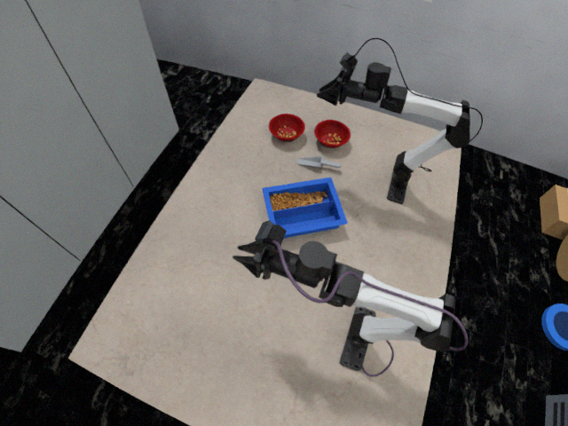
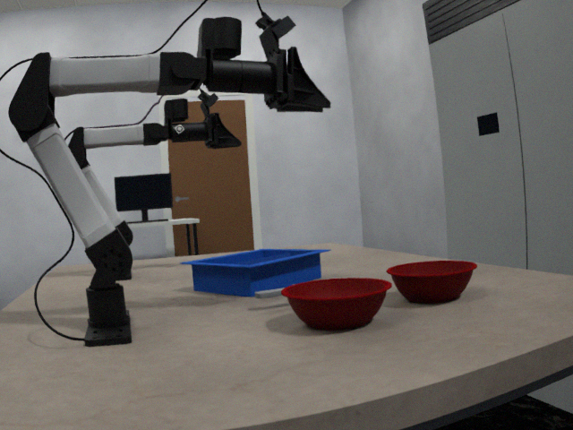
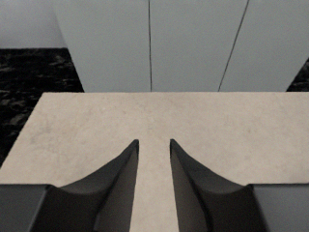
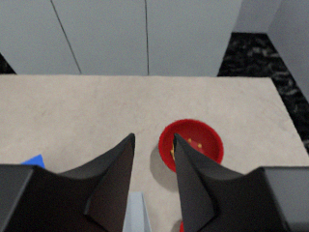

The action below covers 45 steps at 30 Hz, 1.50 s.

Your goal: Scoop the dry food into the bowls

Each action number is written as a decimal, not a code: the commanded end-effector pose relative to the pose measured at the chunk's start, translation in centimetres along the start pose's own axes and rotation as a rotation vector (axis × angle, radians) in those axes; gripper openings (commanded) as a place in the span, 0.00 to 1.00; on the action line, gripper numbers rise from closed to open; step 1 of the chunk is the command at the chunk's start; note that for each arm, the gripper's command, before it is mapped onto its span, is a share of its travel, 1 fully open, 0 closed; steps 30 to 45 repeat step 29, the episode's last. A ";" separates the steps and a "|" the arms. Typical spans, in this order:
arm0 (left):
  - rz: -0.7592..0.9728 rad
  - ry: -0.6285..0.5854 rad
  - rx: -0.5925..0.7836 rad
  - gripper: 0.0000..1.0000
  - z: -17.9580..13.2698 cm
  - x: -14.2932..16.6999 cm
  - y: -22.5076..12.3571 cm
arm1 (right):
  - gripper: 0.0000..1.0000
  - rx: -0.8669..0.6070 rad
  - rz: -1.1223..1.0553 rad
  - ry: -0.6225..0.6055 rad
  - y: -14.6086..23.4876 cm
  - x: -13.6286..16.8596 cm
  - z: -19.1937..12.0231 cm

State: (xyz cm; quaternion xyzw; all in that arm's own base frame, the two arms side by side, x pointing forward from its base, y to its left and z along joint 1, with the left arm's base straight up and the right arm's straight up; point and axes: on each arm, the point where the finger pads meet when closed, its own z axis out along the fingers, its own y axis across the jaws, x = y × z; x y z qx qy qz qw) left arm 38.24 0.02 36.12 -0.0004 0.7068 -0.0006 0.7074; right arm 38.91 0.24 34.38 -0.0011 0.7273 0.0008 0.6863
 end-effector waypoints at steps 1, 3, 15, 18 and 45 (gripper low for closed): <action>0.005 -0.040 -0.018 0.27 -0.5 -1.1 0.5 | 0.35 -0.002 -0.008 -0.054 -0.1 -1.1 -0.3; 0.005 -0.053 -0.017 0.27 -0.6 -1.8 0.5 | 0.35 -0.002 -0.008 -0.108 -0.1 -3.6 -0.8; 0.005 -0.064 -0.006 0.27 -0.2 -2.6 0.1 | 0.35 0.004 -0.007 -0.065 -0.2 -2.5 -0.5; 0.005 -0.064 -0.006 0.27 -0.2 -2.6 0.1 | 0.35 0.004 -0.007 -0.071 -0.2 -2.8 -0.5; 0.005 -0.064 -0.006 0.27 -0.2 -2.6 0.1 | 0.35 0.004 -0.007 -0.071 -0.2 -2.8 -0.5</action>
